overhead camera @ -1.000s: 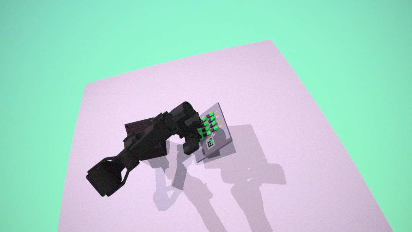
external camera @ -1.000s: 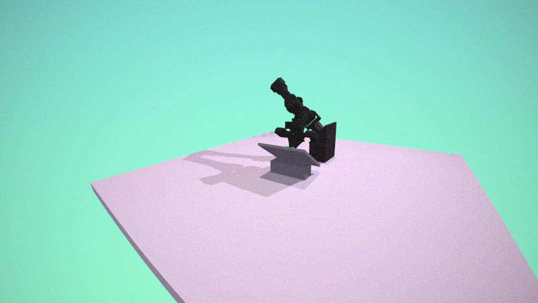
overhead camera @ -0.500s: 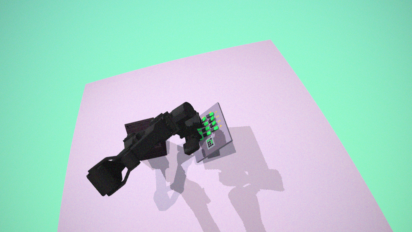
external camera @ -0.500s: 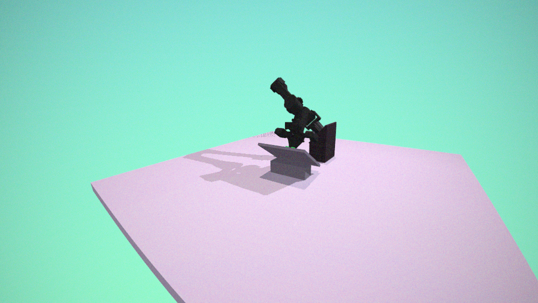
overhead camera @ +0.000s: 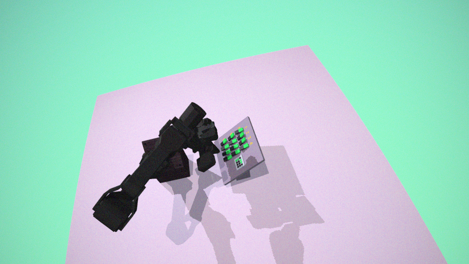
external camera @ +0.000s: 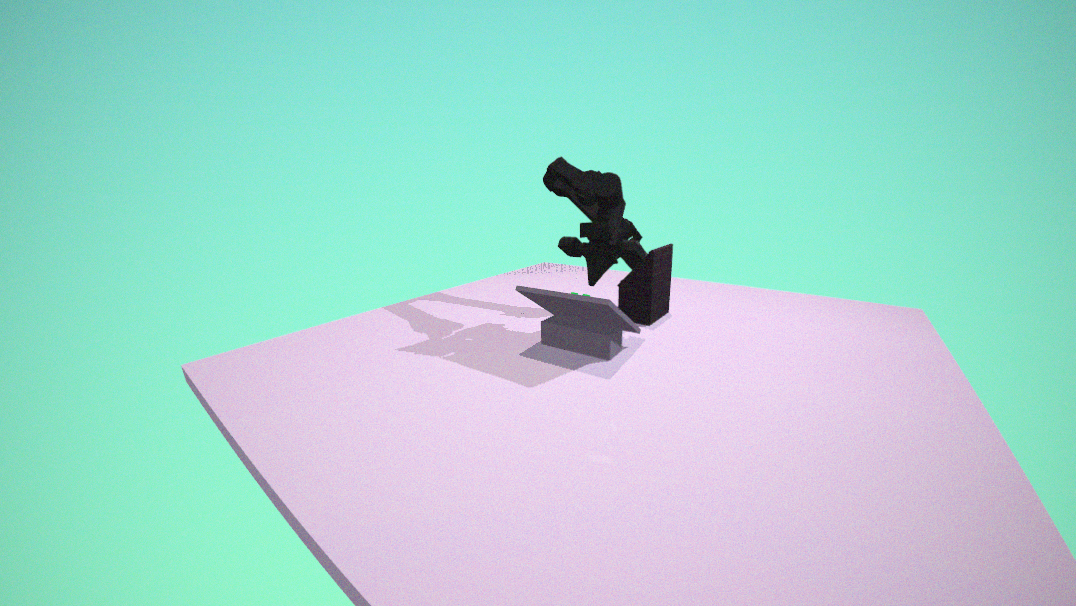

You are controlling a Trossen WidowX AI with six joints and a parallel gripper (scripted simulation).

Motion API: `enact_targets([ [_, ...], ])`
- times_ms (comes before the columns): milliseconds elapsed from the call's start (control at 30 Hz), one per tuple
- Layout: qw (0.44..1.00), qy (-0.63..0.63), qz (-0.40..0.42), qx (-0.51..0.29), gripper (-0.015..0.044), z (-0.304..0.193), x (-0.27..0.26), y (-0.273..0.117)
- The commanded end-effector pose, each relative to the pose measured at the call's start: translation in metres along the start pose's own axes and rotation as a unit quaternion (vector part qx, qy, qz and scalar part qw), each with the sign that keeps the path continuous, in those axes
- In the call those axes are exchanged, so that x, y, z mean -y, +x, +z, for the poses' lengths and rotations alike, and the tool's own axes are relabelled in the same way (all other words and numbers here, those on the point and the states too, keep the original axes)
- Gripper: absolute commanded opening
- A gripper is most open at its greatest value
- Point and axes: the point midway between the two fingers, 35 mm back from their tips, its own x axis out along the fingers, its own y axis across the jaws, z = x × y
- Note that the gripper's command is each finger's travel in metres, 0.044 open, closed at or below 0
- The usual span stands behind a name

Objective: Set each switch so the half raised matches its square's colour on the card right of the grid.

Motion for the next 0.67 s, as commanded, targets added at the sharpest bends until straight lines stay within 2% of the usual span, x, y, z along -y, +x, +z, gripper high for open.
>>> enact_targets([
  [0, 1.0, 0.004, -0.006, 0.009, 0.0, 0.002, 0.004, -0.013],
  [300, 1.0, 0.005, -0.005, 0.01, 0.0, 0.032, -0.032, -0.02],
  [633, 1.0, 0.005, -0.005, 0.01, 0.0, 0.033, -0.033, -0.02],
])
